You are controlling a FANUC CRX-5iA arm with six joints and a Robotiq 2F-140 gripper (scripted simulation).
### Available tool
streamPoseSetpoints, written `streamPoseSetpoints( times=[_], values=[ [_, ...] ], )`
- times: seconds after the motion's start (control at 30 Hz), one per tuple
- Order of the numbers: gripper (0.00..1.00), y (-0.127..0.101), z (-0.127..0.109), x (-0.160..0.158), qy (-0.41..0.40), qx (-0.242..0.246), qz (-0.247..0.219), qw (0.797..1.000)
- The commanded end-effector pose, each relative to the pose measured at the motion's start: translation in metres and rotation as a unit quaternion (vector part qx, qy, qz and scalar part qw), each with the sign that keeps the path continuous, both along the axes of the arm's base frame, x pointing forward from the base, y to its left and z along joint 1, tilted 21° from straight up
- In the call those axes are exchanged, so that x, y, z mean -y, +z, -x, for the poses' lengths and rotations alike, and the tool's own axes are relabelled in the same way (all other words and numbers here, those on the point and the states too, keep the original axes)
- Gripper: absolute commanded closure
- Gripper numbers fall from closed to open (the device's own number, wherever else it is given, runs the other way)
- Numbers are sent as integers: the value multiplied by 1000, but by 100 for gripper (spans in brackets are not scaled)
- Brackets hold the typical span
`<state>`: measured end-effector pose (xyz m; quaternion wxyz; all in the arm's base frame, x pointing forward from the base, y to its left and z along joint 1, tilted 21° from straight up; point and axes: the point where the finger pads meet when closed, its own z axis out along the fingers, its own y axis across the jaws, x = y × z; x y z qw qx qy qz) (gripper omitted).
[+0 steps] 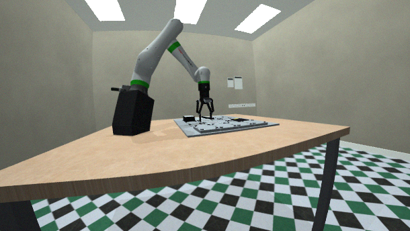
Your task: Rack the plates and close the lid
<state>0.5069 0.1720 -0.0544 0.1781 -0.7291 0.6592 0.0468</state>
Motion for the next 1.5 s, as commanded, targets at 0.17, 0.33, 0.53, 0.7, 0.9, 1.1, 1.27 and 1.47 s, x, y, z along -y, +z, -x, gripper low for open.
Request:
streamPoseSetpoints(
  times=[0.17, 0.33, 0.53, 0.7, 0.9, 1.1, 1.27, 1.47],
  values=[
    [90, 0, -1, 0, 0, 1, 0, 1000],
    [90, 0, -1, 0, 0, 1, 0, 1000],
    [90, 0, -1, 0, 0, 1, 0, 1000],
    [30, -1, -1, 0, 0, 1, 0, 1000],
    [30, -1, -1, 0, 0, 1, 0, 1000],
    [30, -1, -1, 0, 0, 1, 0, 1000],
    [30, -1, -1, 0, 0, 1, 0, 1000],
    [30, -1, -1, 0, 0, 1, 0, 1000]
  ],
)
